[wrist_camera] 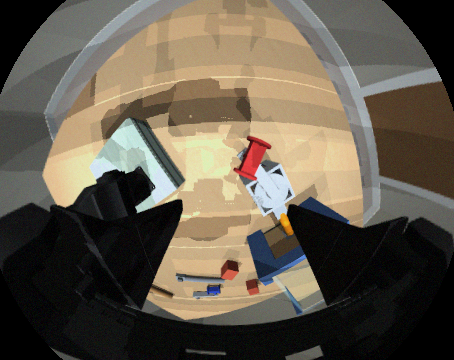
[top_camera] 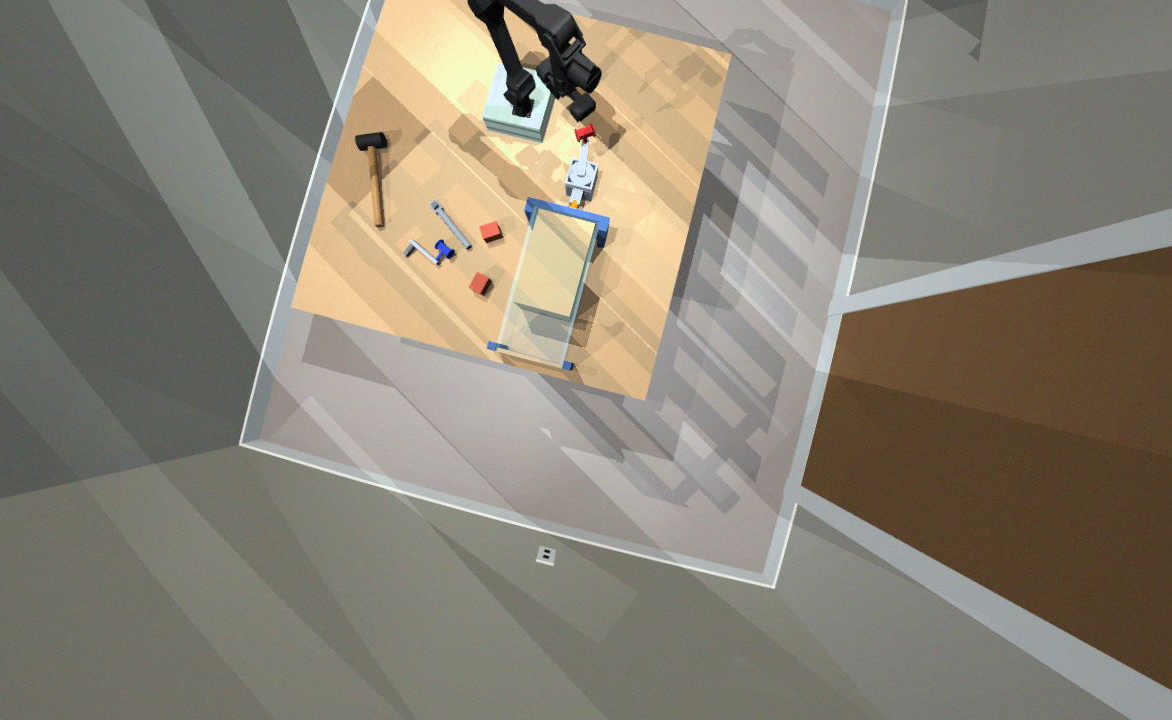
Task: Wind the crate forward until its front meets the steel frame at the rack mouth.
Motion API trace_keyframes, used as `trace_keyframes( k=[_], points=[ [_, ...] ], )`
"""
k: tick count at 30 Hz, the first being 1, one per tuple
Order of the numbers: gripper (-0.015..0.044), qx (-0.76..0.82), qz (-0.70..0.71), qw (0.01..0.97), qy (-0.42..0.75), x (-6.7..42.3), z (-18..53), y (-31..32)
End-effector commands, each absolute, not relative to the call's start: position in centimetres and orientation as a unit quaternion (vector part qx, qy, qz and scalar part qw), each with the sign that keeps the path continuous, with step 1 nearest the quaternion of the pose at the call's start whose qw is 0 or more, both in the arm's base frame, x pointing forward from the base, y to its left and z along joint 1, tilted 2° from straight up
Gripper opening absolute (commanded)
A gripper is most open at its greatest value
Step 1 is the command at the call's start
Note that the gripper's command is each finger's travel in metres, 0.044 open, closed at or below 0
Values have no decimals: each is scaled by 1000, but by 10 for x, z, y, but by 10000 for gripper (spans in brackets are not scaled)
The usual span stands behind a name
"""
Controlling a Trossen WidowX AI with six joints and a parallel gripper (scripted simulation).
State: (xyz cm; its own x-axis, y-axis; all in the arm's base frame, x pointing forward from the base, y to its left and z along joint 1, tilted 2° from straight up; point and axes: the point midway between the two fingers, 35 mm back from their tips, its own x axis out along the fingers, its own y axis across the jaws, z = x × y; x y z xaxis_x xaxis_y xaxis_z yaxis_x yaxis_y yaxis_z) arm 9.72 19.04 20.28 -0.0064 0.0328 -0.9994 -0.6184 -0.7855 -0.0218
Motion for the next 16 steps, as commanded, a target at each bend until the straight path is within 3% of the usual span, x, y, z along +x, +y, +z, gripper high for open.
trace_keyframes(
  k=[1, 8, 16],
  points=[
    [440, -663, 672, 239, 228, 132, 205, 216],
    [440, -671, 666, 230, 231, 206, 198, 258],
    [440, -671, 666, 229, 231, 208, 198, 259]
  ],
)
